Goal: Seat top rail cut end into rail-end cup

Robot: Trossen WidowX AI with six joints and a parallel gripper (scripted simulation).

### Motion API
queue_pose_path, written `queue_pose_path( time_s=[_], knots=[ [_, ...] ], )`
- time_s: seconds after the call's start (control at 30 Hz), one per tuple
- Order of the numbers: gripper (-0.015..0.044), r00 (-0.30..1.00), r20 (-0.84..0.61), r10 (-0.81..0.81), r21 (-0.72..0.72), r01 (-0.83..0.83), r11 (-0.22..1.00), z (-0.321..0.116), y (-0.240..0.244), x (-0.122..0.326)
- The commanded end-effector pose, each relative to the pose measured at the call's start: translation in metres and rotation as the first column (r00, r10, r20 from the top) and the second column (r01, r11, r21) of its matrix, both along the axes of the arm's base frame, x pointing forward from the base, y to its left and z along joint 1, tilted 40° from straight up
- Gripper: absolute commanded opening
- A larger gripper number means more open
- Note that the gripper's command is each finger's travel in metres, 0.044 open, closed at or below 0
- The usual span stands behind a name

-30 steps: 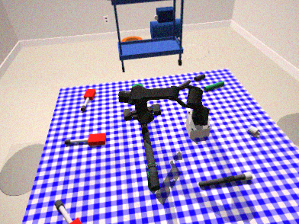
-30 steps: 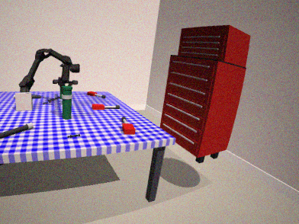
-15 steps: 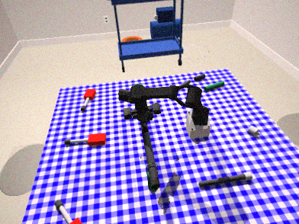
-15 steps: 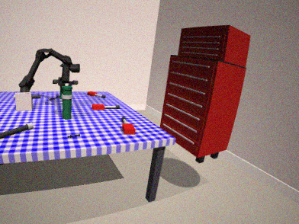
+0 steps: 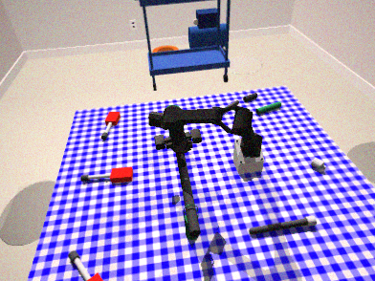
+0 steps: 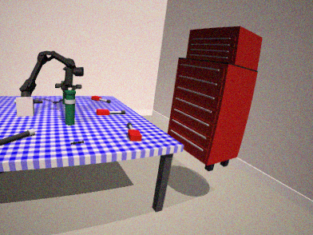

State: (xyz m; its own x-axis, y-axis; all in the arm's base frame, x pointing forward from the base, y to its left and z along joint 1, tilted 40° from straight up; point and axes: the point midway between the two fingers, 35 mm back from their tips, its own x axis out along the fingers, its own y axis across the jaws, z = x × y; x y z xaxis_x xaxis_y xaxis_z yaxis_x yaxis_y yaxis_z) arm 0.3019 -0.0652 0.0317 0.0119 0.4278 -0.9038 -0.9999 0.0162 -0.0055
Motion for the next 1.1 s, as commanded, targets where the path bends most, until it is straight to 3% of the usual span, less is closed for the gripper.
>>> queue_pose_path(
  time_s=[0.0, 0.23, 0.43, 1.07],
  knots=[
    [0.0105, 1.000, 0.001, -0.001, 0.000, 0.001, 1.000, 0.000, 0.000, 0.000],
    [0.0289, 1.000, 0.001, -0.001, 0.000, 0.001, 1.000, 0.004, 0.000, 0.000],
    [0.0440, 1.000, 0.000, 0.000, 0.000, 0.000, 1.000, 0.033, 0.003, 0.001],
    [0.0440, 1.000, 0.009, 0.004, -0.006, -0.004, 1.000, 0.098, -0.014, -0.004]
  ],
)
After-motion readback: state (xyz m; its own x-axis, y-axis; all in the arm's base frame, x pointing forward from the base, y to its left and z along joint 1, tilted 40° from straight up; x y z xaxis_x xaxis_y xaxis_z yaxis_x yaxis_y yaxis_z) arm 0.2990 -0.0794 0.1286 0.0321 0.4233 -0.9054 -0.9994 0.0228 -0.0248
